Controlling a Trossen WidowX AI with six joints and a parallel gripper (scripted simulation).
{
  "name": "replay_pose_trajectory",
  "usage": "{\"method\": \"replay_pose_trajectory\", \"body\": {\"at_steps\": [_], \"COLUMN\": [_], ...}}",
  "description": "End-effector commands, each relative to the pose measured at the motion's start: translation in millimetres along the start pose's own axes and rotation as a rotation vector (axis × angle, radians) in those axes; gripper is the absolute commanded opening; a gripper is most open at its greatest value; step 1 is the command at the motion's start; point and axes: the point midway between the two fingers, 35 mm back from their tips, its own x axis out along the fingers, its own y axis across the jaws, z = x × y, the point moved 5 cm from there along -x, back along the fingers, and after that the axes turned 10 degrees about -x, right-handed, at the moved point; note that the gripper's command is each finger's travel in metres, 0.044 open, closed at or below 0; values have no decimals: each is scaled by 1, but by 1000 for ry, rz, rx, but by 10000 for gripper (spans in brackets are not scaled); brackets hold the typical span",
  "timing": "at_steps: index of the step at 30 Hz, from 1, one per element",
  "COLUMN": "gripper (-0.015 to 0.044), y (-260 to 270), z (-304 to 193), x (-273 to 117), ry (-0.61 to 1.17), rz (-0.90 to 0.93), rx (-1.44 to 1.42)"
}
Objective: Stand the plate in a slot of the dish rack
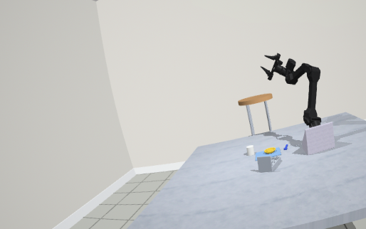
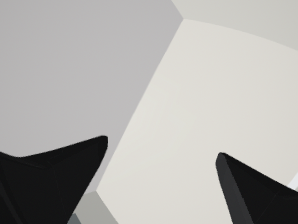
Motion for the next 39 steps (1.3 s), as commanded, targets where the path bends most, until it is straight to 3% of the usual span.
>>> {"method": "replay_pose_trajectory", "body": {"at_steps": [1,20,39], "gripper": [400,400,400], "y": [-1,-68,-140], "z": [0,0,-33], "x": [0,10,19], "ry": [-2,-140,-174], "rz": [-1,-127,-360], "rx": [2,164,294]}}
